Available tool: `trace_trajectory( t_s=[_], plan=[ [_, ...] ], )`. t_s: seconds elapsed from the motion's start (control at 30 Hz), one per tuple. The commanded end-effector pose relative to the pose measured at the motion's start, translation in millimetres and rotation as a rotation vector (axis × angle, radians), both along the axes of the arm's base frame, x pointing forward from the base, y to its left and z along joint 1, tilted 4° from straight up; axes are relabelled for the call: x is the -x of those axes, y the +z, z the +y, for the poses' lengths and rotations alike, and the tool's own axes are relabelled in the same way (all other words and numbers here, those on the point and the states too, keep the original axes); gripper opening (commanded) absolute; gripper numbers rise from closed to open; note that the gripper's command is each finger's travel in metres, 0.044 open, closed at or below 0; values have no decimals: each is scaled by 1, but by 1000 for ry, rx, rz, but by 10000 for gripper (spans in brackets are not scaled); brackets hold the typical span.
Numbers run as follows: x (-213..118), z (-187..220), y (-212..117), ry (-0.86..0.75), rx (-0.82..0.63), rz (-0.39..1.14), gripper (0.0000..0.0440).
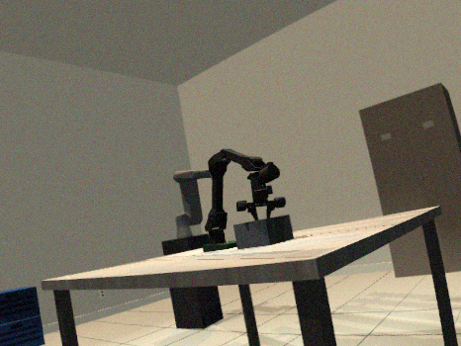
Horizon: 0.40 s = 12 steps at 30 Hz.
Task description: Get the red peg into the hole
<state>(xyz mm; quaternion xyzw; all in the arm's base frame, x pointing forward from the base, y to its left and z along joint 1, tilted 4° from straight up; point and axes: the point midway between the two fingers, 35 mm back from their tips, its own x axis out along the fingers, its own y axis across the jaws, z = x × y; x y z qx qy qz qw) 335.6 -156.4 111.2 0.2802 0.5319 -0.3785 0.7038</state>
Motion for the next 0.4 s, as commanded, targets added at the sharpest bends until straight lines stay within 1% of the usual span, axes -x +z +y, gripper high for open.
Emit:
trace_trajectory(
  t_s=[0.0,0.37],
  plan=[
    [-2,-6,1,6,-3,6,153],
    [0,-25,5,1,4,27,159]
  ],
)
